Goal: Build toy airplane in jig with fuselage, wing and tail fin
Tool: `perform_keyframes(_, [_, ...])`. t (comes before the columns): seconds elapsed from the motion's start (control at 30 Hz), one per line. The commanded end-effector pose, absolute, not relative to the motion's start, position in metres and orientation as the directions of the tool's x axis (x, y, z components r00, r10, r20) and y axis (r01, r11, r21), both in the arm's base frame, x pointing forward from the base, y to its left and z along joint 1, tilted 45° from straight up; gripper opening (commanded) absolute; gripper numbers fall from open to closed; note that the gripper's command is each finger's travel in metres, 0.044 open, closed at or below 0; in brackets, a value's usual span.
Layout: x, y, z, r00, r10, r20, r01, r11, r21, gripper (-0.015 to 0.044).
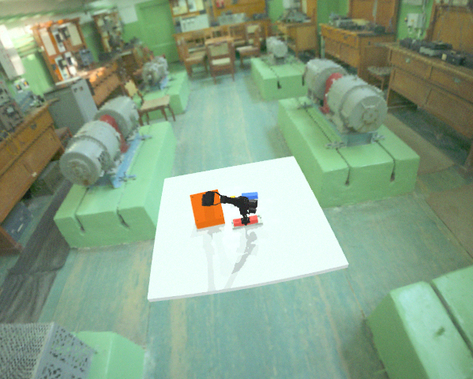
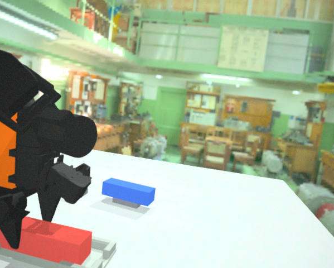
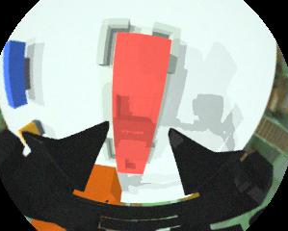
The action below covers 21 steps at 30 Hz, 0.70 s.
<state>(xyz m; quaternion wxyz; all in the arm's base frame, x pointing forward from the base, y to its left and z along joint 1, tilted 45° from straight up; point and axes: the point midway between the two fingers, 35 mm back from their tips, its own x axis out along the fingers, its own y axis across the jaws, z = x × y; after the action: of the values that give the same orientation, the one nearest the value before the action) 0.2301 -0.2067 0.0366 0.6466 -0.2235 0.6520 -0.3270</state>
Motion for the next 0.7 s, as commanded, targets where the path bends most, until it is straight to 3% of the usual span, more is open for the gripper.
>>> perform_keyframes(0.0, [0.23, -0.207, 0.037, -0.064, -0.715, -0.697, 0.133, 0.686, -0.716, 0.044])
perform_keyframes(0.2, [0.231, -0.205, 0.038, -0.064, -0.714, -0.697, 0.133, 0.686, -0.715, 0.044])
perform_keyframes(0.47, [0.237, -0.132, 0.11, -0.059, -0.709, -0.703, 0.127, 0.693, -0.71, 0.044])
perform_keyframes(0.67, [0.239, -0.125, 0.107, -0.059, -0.71, -0.702, 0.127, 0.692, -0.71, 0.044])
